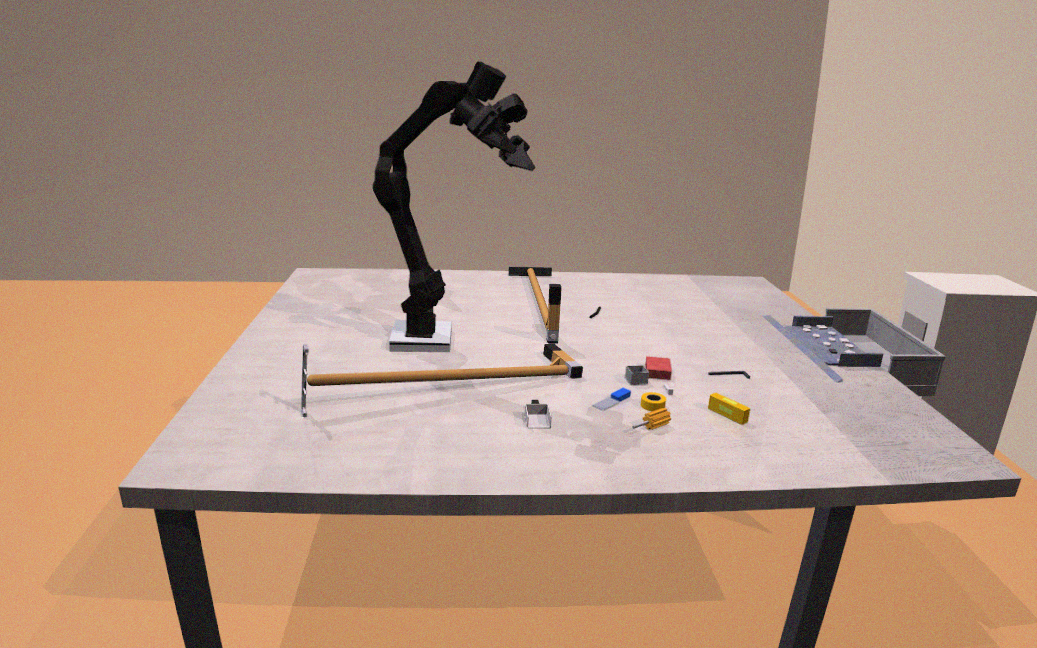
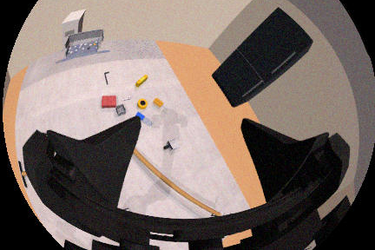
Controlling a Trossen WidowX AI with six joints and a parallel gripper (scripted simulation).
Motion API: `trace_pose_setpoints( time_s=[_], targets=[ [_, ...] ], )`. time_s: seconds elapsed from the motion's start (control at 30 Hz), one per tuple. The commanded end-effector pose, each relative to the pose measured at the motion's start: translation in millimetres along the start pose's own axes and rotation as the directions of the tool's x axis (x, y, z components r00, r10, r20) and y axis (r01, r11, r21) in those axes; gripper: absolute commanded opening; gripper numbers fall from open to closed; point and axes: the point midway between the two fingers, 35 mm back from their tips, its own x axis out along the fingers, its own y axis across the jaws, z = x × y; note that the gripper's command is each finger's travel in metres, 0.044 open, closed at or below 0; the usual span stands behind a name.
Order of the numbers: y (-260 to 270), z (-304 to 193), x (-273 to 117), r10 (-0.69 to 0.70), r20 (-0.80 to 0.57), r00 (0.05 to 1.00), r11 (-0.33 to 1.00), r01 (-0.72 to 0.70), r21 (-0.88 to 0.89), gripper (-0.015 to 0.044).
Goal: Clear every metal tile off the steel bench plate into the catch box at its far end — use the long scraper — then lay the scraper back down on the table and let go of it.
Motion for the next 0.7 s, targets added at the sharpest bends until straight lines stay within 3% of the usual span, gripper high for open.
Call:
trace_pose_setpoints(
  time_s=[0.0,0.67],
  targets=[
    [-9.8,-3.4,4.7,-0.039,-0.031,0.999,0.999,0.039,0.001,0.044],
    [-67.7,-30.5,4.5,-0.241,-0.176,0.954,0.968,0.249,0.027,0.044]
  ],
)
